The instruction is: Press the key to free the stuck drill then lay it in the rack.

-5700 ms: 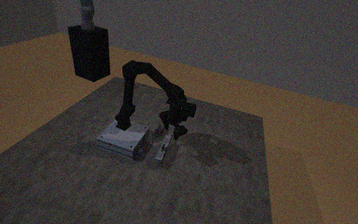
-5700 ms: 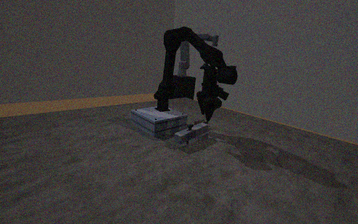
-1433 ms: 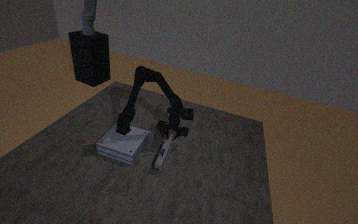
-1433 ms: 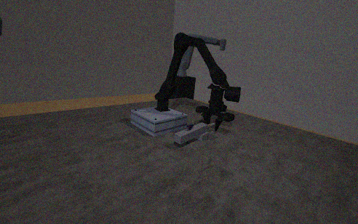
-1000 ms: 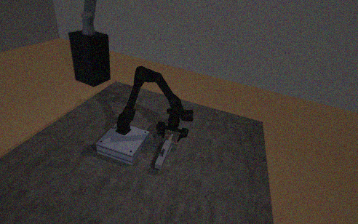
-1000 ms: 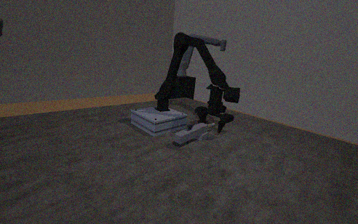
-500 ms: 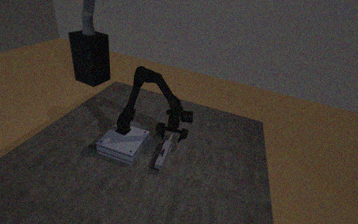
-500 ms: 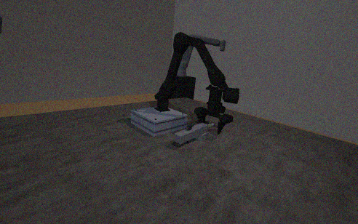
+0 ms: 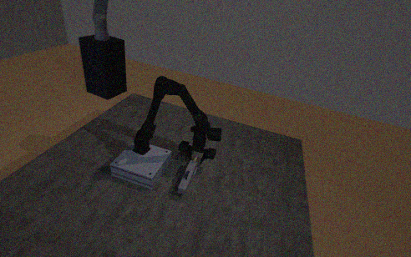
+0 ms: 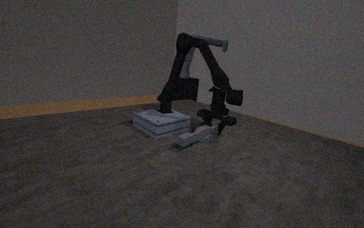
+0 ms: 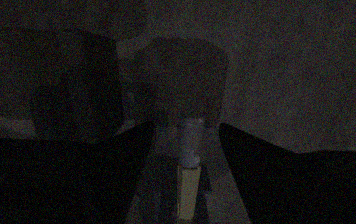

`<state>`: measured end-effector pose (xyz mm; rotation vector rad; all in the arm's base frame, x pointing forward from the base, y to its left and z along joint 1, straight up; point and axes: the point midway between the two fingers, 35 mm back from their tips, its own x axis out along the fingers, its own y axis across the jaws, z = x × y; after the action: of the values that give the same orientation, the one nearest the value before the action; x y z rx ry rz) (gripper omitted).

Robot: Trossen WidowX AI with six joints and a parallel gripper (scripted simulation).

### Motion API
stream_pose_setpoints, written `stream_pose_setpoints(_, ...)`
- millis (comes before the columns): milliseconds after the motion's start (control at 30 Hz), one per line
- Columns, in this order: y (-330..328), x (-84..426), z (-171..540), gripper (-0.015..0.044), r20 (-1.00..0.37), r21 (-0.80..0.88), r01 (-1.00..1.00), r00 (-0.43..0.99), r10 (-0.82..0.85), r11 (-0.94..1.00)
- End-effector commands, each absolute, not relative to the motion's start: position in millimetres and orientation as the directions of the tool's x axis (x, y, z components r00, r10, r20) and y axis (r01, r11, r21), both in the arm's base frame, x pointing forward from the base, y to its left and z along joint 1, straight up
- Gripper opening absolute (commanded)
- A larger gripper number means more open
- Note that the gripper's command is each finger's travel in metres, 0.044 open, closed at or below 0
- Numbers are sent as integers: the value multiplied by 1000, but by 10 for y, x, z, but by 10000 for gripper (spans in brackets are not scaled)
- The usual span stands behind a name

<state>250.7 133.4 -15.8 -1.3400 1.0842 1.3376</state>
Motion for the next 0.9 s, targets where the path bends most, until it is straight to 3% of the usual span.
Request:
stream_pose_setpoints(0, 1335, 2507, -157, 151, -1000, -24, -982, 20, 22, -185)
stream_pose_setpoints(167, 1335, 2507, -157, 20, -1000, -24, -982, 20, 22, -185)
stream_pose_setpoints(267, 1335, 2507, -157, 0, -1000, -24, -982, 20, 22, -185)
stream_pose_setpoints(867, 1332, 2499, -130, 0, -1000, -24, -982, 20, 18, -189)
